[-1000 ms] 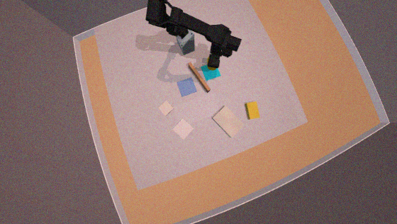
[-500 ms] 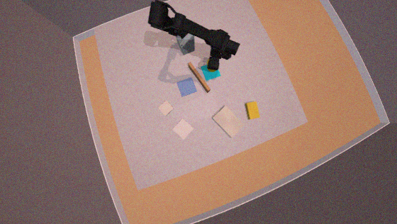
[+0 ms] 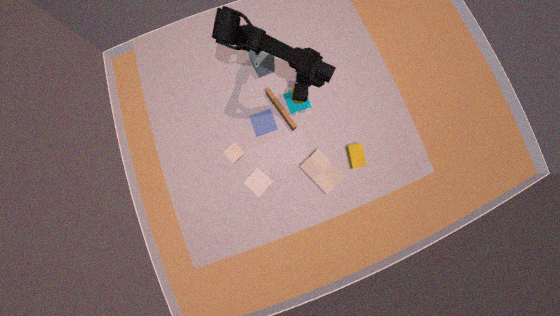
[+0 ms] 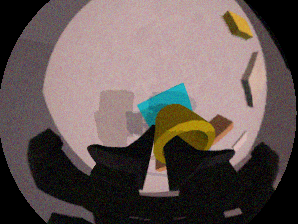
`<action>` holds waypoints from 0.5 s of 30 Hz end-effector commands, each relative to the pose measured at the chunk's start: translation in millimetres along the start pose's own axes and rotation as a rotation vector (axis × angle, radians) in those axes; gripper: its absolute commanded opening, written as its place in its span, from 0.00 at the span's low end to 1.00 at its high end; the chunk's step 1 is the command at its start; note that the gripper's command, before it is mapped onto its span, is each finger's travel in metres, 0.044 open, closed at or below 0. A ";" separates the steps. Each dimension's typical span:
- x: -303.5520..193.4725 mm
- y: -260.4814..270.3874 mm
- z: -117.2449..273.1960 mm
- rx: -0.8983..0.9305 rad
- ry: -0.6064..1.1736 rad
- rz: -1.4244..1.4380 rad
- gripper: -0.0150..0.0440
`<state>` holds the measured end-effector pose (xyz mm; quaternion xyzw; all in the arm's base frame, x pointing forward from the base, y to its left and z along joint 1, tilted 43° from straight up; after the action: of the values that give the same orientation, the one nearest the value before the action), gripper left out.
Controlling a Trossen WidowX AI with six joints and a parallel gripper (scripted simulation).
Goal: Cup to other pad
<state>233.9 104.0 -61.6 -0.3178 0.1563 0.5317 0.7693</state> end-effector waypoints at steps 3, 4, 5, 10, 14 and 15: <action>-2.0 0.8 -11.7 0.000 0.009 0.003 0.25; -2.2 0.8 -13.3 0.000 0.009 0.003 0.25; -2.3 0.9 -14.9 0.000 0.009 0.003 0.25; -3.0 1.4 -21.7 -0.001 0.010 0.003 0.25; -1.7 1.2 -18.7 0.001 0.004 0.000 0.25; -1.7 1.2 -18.7 0.001 0.004 0.000 0.25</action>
<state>233.6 90.3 -75.4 -0.3184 0.1590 0.5313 0.7688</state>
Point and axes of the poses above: the point midway between the two fingers, 35 mm back from their tips, its own z axis back along the fingers, its own y axis across the jaws, x = y × z, the point moved 4 cm from there along z, back along the fingers, and after that the axes turned 7 degrees about z, right-handed, at the moved point
